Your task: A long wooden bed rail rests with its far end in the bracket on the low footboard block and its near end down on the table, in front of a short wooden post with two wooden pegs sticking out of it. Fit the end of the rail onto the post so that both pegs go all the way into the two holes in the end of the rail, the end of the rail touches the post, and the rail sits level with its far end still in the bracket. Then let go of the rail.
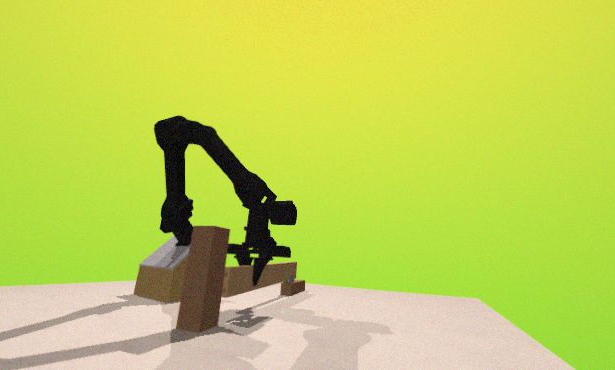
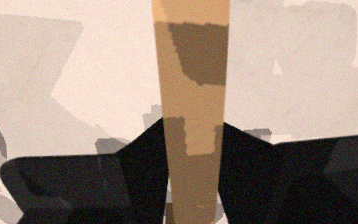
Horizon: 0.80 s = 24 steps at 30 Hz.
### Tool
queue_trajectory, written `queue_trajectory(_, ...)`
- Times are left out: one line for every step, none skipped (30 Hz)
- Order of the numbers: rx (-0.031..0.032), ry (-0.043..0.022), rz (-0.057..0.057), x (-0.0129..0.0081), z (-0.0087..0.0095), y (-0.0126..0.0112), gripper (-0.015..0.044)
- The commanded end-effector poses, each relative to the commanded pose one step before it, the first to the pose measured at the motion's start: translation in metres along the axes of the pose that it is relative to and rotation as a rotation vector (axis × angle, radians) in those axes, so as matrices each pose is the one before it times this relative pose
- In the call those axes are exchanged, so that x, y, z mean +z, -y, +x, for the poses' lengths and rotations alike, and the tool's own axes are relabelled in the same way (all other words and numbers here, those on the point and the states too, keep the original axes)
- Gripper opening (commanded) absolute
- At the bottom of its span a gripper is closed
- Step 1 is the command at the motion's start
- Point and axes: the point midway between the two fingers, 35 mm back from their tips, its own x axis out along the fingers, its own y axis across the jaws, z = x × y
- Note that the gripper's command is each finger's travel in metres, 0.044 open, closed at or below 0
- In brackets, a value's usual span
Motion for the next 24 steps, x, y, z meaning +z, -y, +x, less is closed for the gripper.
queue_trajectory(-0.01067,0.01160,0.0009,0.00206,-0.00244,0.00115,0.0000)
queue_trajectory(0.00000,0.00002,0.0000,0.00000,-0.00046,-0.00012,0.0000)
queue_trajectory(0.00000,0.00002,0.0000,0.00000,-0.00041,-0.00012,0.0000)
queue_trajectory(0.00000,0.00002,0.0000,0.00000,-0.00036,-0.00012,0.0000)
queue_trajectory(0.00000,0.00001,0.0000,0.00000,-0.00030,-0.00011,0.0000)
queue_trajectory(0.00000,0.00001,0.0000,0.00000,-0.00024,-0.00011,0.0000)
queue_trajectory(0.00000,0.00001,0.0000,0.00000,-0.00017,-0.00011,0.0000)
queue_trajectory(0.00000,0.00000,0.0000,0.00000,-0.00008,-0.00011,0.0000)
queue_trajectory(0.00000,0.00000,0.0000,0.00000,0.00002,-0.00011,0.0000)
queue_trajectory(0.00001,0.00000,0.0000,0.00000,0.00011,-0.00011,0.0000)
queue_trajectory(0.00001,-0.00001,0.0000,0.00000,0.00018,-0.00010,0.0000)
queue_trajectory(0.00001,-0.00001,0.0000,0.00000,0.00024,-0.00010,0.0000)
queue_trajectory(0.00001,-0.00001,0.0000,0.00000,0.00029,-0.00009,0.0000)
queue_trajectory(0.00001,-0.00001,0.0000,0.00000,0.00033,-0.00009,0.0000)
queue_trajectory(0.00001,-0.00002,0.0000,0.00000,0.00036,-0.00008,0.0000)
queue_trajectory(0.00001,-0.00002,0.0000,0.00000,0.00038,-0.00007,0.0000)
queue_trajectory(0.00001,-0.00002,0.0000,0.00000,0.00036,-0.00006,0.0000)
queue_trajectory(0.00001,-0.00001,0.0000,0.00000,0.00034,-0.00006,0.0000)
queue_trajectory(0.00001,-0.00001,0.0000,0.00000,0.00032,-0.00006,0.0000)
queue_trajectory(0.00001,-0.00001,0.0000,0.00000,0.00032,-0.00005,0.0000)
queue_trajectory(0.00001,-0.00001,0.0000,0.00000,0.00031,-0.00005,0.0000)
queue_trajectory(0.00001,-0.00001,0.0000,0.00000,0.00029,-0.00005,0.0000)
queue_trajectory(0.00001,-0.00001,0.0000,0.00000,0.00027,-0.00005,0.0000)
queue_trajectory(0.00001,-0.00001,0.0000,0.00000,0.00024,-0.00006,0.0000)
